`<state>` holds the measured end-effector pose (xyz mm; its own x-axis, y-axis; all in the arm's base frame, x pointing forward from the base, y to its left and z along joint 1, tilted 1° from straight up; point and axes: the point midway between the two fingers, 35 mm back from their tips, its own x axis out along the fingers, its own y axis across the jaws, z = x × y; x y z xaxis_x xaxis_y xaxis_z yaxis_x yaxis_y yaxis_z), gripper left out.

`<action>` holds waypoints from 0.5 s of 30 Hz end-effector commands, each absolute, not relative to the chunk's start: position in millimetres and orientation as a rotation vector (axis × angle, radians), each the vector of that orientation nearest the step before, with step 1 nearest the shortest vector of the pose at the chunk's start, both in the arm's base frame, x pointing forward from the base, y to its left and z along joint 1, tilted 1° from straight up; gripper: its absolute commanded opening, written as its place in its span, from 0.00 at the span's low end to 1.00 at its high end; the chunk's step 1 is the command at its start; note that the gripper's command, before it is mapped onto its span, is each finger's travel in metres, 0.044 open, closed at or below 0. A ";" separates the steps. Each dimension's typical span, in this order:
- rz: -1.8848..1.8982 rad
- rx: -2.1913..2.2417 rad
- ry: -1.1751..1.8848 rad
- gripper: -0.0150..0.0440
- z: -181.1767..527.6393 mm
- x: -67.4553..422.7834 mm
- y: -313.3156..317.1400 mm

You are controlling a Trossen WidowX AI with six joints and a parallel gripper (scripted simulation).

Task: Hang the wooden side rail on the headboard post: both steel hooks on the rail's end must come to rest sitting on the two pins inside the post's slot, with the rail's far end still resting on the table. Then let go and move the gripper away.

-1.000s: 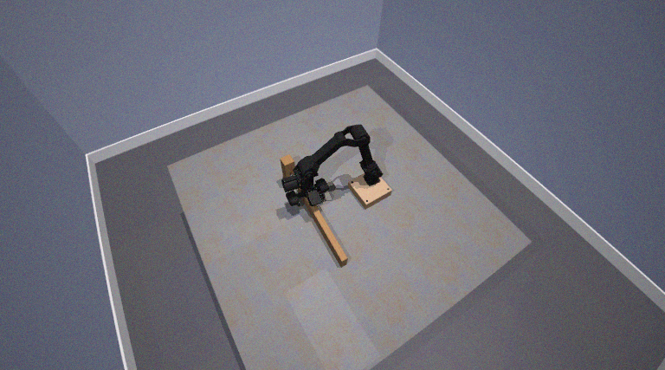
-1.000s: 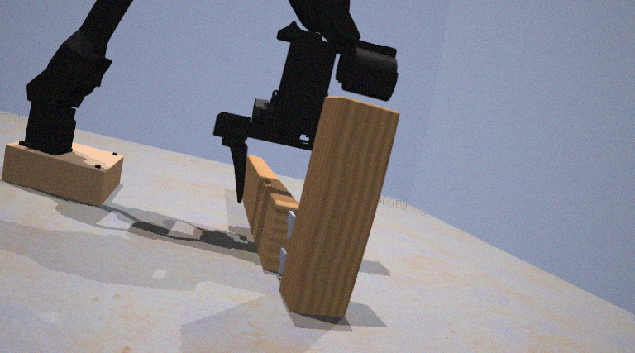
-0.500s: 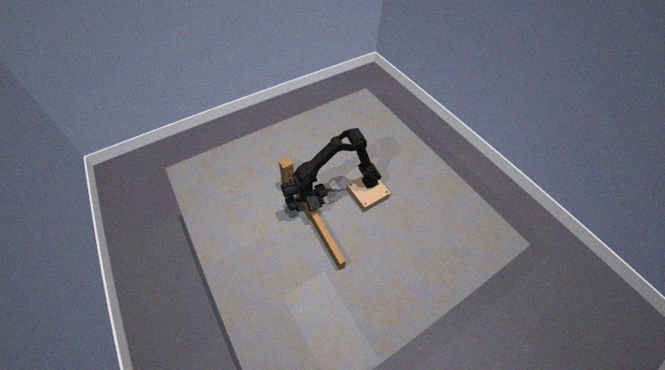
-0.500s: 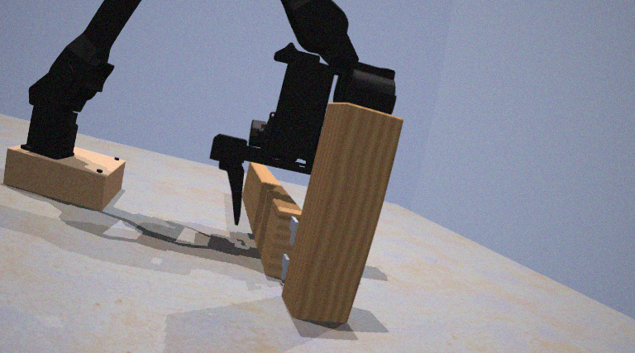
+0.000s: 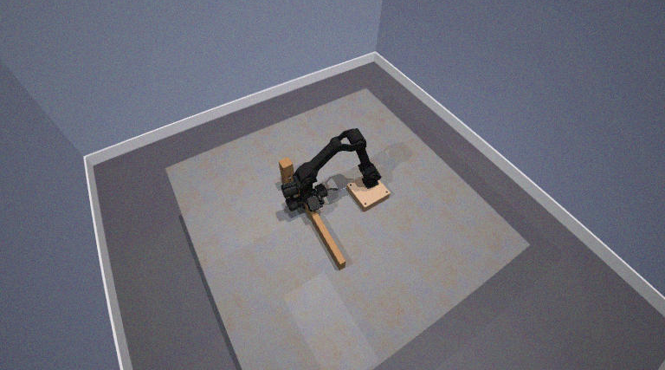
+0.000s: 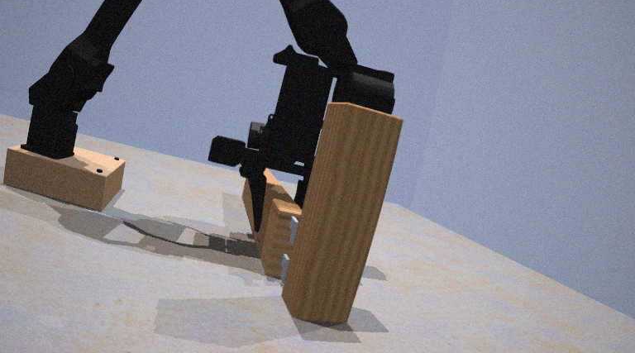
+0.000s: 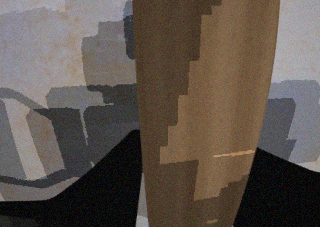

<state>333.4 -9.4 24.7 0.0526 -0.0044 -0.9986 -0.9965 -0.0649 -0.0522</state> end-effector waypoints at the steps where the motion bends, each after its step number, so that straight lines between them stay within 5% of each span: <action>1: 1.221 -1.284 1.138 0.40 24.0 333.3 -8.5; 7: 1.221 -1.284 1.138 0.25 24.0 333.3 -8.5; 15: 1.227 -1.291 1.134 0.25 24.7 333.0 -8.5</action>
